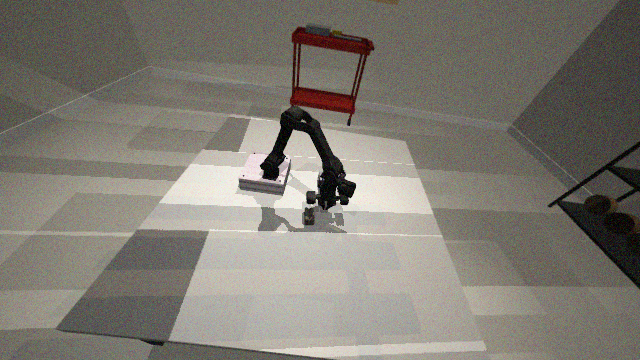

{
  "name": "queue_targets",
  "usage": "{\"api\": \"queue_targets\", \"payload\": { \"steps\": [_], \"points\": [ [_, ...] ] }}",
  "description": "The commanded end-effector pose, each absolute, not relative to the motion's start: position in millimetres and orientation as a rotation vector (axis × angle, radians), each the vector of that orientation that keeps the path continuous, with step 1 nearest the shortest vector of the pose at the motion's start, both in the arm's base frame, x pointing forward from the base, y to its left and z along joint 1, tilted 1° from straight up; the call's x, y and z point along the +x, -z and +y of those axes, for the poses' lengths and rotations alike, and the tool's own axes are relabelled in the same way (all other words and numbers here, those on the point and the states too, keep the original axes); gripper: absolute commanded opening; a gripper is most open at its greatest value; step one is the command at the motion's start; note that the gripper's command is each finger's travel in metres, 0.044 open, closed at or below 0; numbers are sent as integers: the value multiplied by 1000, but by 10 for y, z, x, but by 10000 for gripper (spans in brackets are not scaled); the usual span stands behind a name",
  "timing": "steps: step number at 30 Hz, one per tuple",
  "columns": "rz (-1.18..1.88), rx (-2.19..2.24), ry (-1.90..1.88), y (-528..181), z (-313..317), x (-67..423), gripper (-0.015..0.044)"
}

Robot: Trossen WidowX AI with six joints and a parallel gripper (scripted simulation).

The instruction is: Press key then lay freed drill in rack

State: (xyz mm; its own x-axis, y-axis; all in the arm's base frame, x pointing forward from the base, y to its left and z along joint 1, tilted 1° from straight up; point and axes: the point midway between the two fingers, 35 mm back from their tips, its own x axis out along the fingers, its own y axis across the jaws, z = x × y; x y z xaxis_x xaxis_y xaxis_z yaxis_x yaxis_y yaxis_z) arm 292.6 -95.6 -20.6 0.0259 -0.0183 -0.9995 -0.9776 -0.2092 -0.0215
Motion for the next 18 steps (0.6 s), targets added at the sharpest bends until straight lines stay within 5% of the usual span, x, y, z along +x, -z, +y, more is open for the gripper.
{"api": "queue_targets", "payload": {
  "steps": [1,18],
  "points": [
    [1102,-1390,-1340,215,-1017,2947,0],
    [1103,-1392,-1339,206,-1283,3005,0]
  ]
}}
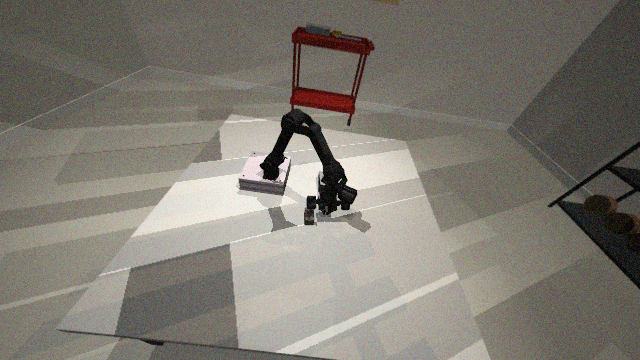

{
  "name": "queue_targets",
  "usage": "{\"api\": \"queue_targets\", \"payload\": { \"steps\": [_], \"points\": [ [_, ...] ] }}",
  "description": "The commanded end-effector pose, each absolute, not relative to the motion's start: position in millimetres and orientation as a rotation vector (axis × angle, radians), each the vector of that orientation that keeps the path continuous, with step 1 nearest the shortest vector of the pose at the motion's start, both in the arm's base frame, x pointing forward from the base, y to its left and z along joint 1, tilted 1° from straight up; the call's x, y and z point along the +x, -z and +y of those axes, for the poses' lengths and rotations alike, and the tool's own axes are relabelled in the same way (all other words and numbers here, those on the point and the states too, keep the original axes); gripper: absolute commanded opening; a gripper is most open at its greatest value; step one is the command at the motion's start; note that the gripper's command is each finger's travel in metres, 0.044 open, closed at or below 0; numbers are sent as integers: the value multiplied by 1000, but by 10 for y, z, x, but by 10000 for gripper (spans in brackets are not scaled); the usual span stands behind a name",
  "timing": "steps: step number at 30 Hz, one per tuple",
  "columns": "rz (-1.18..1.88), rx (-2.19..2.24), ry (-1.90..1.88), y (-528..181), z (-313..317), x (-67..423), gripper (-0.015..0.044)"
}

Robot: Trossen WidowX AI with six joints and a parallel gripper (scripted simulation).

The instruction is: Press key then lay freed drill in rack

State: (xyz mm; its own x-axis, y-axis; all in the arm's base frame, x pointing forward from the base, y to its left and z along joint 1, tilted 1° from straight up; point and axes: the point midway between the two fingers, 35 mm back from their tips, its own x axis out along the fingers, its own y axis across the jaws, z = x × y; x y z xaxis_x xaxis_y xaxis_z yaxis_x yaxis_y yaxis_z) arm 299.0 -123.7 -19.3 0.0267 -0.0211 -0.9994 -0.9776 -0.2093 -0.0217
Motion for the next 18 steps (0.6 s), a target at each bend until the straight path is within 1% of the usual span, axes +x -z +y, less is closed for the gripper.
{"api": "queue_targets", "payload": {
  "steps": [1,16,17,18],
  "points": [
    [1102,-1392,-1333,193,-1237,2990,26],
    [1103,-1392,-1338,206,-1205,2988,420],
    [1103,-1392,-1339,207,-1199,2988,440],
    [1103,-1391,-1339,208,-1194,2989,440]
  ]
}}
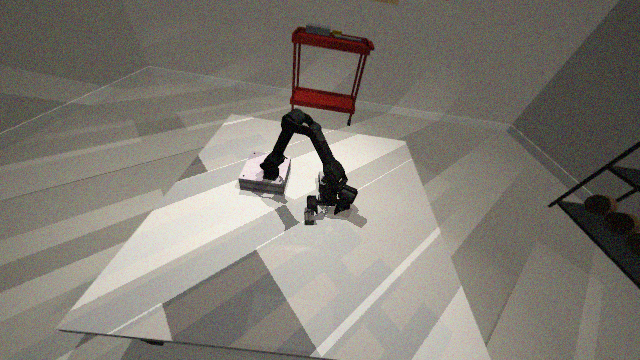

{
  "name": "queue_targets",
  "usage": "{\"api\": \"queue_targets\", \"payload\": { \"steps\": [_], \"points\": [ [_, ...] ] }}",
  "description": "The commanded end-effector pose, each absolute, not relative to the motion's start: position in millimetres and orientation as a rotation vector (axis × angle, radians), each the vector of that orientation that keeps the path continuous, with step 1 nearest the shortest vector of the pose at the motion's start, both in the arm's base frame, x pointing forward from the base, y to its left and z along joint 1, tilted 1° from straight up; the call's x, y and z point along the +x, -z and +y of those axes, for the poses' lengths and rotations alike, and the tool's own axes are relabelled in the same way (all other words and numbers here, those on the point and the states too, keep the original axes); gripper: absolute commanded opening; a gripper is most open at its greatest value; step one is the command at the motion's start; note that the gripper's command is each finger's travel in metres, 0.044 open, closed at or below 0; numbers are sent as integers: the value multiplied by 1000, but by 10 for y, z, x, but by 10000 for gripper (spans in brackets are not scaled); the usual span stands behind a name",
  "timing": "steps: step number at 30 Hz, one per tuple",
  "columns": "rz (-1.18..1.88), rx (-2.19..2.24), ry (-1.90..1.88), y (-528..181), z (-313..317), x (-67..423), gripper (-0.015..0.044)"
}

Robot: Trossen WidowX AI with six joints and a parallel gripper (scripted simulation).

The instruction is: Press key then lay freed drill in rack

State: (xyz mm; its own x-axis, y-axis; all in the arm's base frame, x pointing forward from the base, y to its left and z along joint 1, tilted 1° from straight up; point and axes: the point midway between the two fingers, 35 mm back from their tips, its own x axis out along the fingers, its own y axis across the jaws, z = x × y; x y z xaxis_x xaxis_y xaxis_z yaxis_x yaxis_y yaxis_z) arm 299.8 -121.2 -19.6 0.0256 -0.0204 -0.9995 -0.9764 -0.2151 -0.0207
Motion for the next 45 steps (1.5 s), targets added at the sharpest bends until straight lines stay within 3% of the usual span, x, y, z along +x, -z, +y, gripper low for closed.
{"api": "queue_targets", "payload": {
  "steps": [1,37,45],
  "points": [
    [1103,-1391,-1339,210,-1189,2989,440],
    [1102,-1391,-1340,270,-1065,2962,440],
    [1097,-1396,-1339,256,-1074,2987,230]
  ]
}}
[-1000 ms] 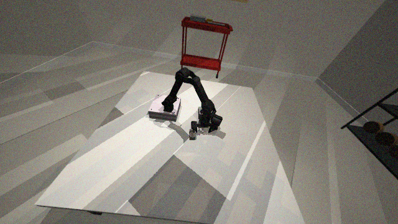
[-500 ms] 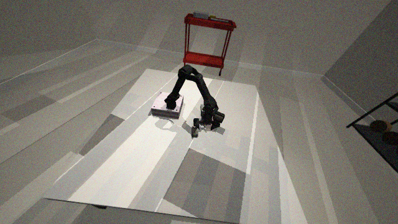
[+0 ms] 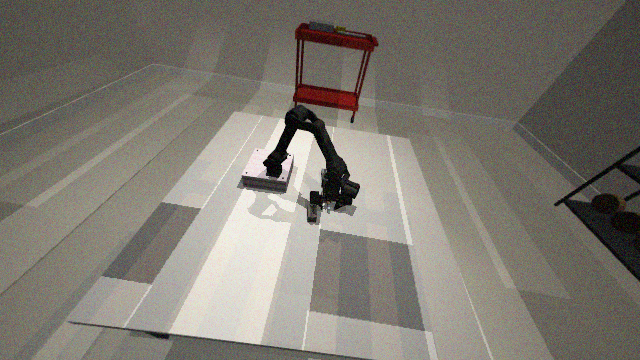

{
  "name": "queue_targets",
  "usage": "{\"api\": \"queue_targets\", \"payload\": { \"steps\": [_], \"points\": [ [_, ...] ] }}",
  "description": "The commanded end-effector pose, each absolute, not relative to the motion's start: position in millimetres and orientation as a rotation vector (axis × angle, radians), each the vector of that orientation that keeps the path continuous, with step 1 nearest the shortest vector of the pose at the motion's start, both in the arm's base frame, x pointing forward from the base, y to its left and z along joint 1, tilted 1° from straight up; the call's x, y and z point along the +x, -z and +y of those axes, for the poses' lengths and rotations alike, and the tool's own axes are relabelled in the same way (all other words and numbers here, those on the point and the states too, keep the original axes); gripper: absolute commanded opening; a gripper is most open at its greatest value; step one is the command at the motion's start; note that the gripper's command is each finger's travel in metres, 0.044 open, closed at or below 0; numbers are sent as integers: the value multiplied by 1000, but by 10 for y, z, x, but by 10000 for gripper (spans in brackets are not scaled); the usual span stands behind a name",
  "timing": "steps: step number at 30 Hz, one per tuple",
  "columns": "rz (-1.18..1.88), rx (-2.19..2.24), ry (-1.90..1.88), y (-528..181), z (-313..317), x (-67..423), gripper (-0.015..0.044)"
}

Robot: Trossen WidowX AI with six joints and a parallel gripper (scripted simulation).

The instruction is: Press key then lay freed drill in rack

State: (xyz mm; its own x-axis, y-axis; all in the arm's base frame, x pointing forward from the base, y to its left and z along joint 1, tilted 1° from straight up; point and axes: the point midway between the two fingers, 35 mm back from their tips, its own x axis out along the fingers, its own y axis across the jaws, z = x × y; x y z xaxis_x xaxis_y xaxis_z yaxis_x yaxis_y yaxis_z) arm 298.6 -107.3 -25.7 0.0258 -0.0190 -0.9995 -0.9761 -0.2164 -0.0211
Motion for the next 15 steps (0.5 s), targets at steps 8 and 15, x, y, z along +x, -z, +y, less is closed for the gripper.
{"api": "queue_targets", "payload": {
  "steps": [8,15],
  "points": [
    [1097,-1396,-1339,256,-1074,2987,40],
    [1097,-1396,-1339,256,-1074,2987,0]
  ]
}}
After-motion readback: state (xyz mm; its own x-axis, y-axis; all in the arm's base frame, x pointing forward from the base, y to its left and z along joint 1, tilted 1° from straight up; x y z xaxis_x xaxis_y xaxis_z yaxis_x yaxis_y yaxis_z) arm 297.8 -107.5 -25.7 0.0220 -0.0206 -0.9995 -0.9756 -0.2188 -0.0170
